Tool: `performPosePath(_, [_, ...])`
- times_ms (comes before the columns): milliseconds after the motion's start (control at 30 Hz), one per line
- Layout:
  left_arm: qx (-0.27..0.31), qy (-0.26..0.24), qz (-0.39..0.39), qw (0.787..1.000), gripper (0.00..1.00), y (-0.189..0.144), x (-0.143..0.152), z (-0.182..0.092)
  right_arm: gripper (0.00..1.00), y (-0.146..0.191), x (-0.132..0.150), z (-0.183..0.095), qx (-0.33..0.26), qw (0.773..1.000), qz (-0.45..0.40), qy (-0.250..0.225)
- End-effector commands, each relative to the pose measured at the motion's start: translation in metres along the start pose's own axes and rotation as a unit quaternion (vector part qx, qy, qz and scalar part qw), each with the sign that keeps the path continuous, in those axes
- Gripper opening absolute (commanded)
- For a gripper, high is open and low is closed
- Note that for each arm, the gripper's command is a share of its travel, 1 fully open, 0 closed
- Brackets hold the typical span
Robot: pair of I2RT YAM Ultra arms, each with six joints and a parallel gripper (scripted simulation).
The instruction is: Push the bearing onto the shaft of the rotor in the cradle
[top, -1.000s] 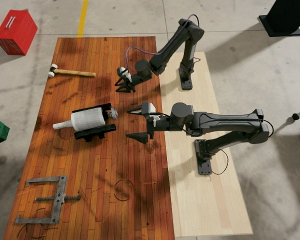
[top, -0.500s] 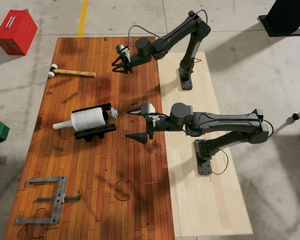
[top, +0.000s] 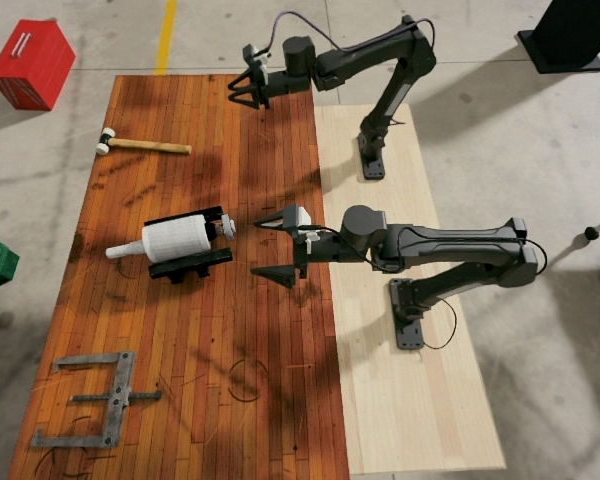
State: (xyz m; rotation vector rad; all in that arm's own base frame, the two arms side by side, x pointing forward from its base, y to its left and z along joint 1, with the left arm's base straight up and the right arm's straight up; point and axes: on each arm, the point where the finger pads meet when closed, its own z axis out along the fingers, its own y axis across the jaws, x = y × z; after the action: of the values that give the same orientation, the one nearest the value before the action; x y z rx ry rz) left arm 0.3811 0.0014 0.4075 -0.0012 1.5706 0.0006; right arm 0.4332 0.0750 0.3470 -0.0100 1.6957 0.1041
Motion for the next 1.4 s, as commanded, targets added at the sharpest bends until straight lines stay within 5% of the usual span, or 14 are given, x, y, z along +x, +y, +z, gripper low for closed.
performPosePath(0, [0.010,-0.002,0.004,1.000,1.00,-0.006,-0.003,0.002,0.44,-0.013,-0.009,-0.017,-0.005,1.000,-0.010,-0.005])
performPosePath(333, [0.001,-0.007,0.004,1.000,1.00,-0.002,-0.006,-0.007,0.44,-0.053,-0.074,-0.068,0.015,0.996,-0.033,-0.077])
performPosePath(633, [0.000,-0.009,0.004,1.000,1.00,-0.002,-0.007,-0.009,0.44,-0.071,-0.060,-0.076,0.036,0.997,-0.035,-0.063])
performPosePath(900, [-0.001,-0.002,0.004,1.000,1.00,-0.001,-0.001,-0.006,0.44,-0.063,-0.088,-0.084,0.035,0.993,-0.029,-0.106])
performPosePath(1367, [-0.002,0.012,0.004,1.000,1.00,0.000,0.009,0.001,0.44,-0.064,-0.071,-0.065,0.035,0.996,-0.031,-0.081])
